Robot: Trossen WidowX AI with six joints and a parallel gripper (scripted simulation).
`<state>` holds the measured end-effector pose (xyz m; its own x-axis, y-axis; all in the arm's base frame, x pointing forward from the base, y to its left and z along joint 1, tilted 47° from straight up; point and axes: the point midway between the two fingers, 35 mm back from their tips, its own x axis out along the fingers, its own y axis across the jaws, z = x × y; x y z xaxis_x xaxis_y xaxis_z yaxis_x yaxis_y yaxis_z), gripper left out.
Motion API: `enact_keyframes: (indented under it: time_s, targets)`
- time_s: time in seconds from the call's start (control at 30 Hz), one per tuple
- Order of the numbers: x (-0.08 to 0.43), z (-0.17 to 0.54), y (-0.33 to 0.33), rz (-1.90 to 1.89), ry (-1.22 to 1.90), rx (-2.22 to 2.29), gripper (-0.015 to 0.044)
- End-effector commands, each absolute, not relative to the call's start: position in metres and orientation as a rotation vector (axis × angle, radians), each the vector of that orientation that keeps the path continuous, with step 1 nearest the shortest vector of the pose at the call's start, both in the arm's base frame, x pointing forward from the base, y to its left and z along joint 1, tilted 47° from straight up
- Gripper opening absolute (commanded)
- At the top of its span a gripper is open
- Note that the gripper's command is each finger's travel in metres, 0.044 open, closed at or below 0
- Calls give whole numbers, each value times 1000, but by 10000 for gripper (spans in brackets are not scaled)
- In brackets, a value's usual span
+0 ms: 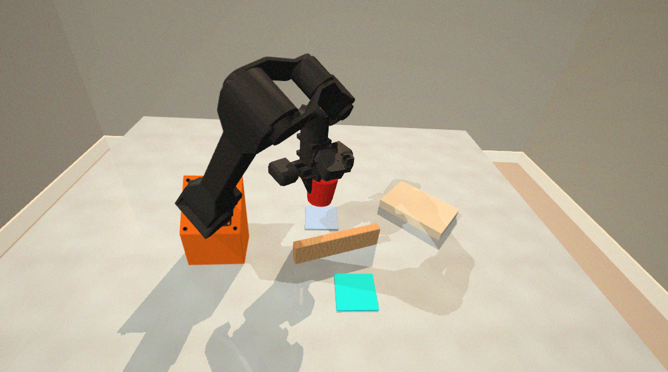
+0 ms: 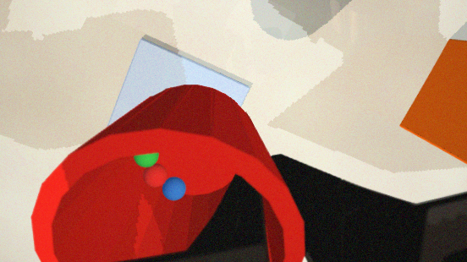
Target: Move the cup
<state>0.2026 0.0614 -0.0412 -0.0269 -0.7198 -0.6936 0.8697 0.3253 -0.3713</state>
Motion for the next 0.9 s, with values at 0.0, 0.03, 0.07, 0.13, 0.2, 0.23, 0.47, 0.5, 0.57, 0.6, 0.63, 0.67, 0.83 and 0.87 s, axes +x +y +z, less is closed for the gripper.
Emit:
enact_keyframes:
  time_s: [0.0,0.03,0.07,0.13,0.2,0.23,0.47,0.5,0.57,0.6,0.63,0.67,0.83,0.87]
  targets:
    - [204,-34,55,-1276,957,192,0]
    - [205,-32,54,-1276,957,192,0]
    - [206,-30,52,-1276,957,192,0]
    - [207,-27,49,-1277,956,193,0]
    - [209,-24,46,-1277,956,193,0]
    - [210,-22,45,-1277,956,193,0]
    - [215,-11,34,-1277,955,194,0]
    - [216,-9,32,-1277,955,194,0]
    - [217,-6,29,-1278,955,194,0]
    - [218,-5,28,-1278,955,194,0]
    - [219,-3,26,-1278,955,194,0]
    - [219,-1,25,-1278,955,194,0]
    - [223,8,16,-1278,954,193,0]
    - [224,9,14,-1278,954,193,0]
